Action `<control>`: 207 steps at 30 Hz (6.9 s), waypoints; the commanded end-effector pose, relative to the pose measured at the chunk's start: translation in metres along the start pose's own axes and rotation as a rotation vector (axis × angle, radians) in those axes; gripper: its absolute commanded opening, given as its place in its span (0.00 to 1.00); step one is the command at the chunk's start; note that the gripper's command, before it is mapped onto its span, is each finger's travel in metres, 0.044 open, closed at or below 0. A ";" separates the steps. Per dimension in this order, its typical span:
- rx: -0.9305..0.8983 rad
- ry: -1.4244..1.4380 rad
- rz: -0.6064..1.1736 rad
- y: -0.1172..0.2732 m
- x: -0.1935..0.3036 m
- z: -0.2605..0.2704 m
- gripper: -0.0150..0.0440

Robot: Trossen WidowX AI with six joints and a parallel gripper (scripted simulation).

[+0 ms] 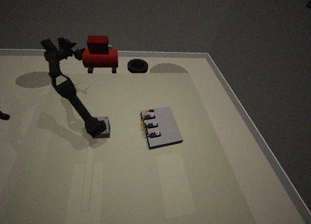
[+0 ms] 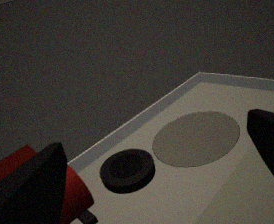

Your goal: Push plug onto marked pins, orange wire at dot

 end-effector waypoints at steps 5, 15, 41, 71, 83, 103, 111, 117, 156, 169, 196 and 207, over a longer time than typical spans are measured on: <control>0.006 -0.013 0.006 -0.004 -0.010 -0.004 0.71; 0.009 -0.066 0.036 -0.016 -0.046 -0.018 0.45; 0.047 -0.218 0.088 -0.054 -0.166 -0.100 0.45; 0.060 -0.431 0.077 -0.071 -0.285 -0.254 0.45; 0.073 -0.514 0.037 -0.063 -0.320 -0.333 0.45; 0.105 -0.606 -0.084 -0.026 -0.353 -0.461 0.45; 0.127 -0.635 -0.146 -0.003 -0.357 -0.510 0.45; 0.147 -0.653 -0.196 0.016 -0.357 -0.544 0.45; 0.365 -0.623 -0.552 0.168 -0.304 -0.685 0.45; 0.474 -0.555 -0.663 0.216 -0.274 -0.700 0.45; 0.552 -0.174 -0.111 0.134 -0.257 -0.723 0.45; 0.508 0.028 0.137 0.096 -0.244 -0.726 0.45</control>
Point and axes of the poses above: the point midway between the two fingers, 35 mm back from their tips, its own y axis back along the fingers, its own z axis across the jaws, x = y × z, the point moved 5 cm from there along y, back along the fingers, and after that the axes turned 14 degrees about -y, right-handed, at the moved point
